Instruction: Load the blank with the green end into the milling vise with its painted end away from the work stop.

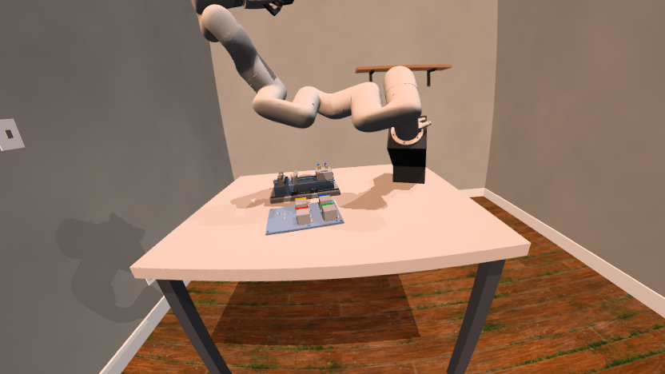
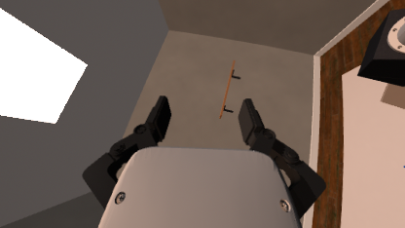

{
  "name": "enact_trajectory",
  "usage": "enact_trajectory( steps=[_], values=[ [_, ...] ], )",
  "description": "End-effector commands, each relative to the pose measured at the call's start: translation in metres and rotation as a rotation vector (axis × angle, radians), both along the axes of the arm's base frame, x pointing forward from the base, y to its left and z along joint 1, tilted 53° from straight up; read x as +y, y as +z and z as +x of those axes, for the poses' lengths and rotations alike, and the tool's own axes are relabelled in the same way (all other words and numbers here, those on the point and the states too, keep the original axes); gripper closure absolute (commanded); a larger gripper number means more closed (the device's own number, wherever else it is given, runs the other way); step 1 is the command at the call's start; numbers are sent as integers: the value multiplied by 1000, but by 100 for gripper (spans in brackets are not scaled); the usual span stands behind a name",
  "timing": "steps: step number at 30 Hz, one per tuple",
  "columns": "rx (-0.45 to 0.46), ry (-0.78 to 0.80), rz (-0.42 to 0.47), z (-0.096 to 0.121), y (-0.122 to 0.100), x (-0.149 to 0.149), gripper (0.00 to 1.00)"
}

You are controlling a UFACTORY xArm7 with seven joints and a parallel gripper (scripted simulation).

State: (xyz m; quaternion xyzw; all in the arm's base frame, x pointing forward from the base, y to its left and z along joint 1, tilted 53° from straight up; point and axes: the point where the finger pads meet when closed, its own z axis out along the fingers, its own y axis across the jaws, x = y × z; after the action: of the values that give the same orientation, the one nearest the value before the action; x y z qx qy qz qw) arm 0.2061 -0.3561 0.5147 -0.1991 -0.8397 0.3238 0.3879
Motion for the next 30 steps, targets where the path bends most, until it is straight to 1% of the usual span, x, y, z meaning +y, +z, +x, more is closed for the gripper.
enact_trajectory(
  steps=[1, 6, 16, 23, 30],
  values=[
    [-2, 51, 1, 7, 0, 4, 0],
    [-2, 51, 1, 7, 0, 4, 0],
    [-3, 51, 1, 43, 0, 26, 0],
    [-3, 51, 1, 43, 0, 26, 0],
    [-3, 190, 1, 63, 0, 45, 0]
  ],
)
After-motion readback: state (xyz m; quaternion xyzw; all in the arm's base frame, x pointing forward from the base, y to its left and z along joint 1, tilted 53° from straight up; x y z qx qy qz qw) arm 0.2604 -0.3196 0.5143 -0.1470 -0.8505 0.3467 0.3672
